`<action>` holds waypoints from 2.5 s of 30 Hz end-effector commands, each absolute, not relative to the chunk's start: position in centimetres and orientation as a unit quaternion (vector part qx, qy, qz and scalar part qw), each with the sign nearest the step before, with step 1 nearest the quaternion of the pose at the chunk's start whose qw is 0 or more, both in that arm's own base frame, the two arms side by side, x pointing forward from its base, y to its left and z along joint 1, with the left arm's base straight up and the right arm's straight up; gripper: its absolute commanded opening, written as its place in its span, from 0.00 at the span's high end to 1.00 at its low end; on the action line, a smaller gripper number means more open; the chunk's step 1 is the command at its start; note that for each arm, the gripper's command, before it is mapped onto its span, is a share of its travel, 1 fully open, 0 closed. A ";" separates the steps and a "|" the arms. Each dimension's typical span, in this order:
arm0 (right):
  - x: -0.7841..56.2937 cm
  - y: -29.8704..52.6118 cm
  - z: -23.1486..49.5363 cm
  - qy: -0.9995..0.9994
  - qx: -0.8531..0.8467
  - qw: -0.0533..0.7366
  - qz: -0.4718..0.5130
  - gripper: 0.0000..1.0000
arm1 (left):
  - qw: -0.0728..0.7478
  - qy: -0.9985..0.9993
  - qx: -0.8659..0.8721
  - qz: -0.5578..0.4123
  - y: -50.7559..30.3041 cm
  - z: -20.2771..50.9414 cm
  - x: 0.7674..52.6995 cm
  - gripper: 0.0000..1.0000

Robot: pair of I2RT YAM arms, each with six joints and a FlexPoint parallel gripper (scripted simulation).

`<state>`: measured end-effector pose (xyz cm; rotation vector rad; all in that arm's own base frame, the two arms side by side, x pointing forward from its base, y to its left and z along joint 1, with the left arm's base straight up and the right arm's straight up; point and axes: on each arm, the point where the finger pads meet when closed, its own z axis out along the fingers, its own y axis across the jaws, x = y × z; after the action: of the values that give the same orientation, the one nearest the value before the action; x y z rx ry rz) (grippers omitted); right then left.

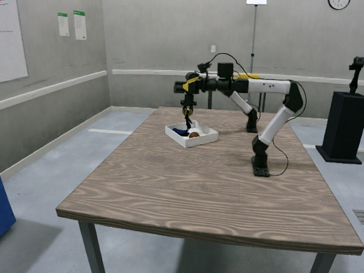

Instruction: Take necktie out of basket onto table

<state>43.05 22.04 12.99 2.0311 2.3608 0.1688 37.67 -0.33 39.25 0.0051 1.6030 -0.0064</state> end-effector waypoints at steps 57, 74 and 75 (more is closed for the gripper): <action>43.9 21.7 29.1 0.756 0.652 0.017 0.055 0.93 | 0.696 0.718 0.002 -0.003 -0.3 39.2 37.7 0.00; 43.8 21.5 30.7 0.755 0.649 0.031 0.088 0.93 | 0.696 0.718 0.002 -0.003 -0.3 39.2 37.7 0.00; 43.8 21.5 30.7 0.755 0.649 0.031 0.088 0.93 | 0.696 0.718 0.002 -0.003 -0.3 39.2 37.7 0.00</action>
<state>44.27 22.63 27.00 1.8778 2.1907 0.6974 37.67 -0.33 39.25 0.0051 1.6030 -0.0064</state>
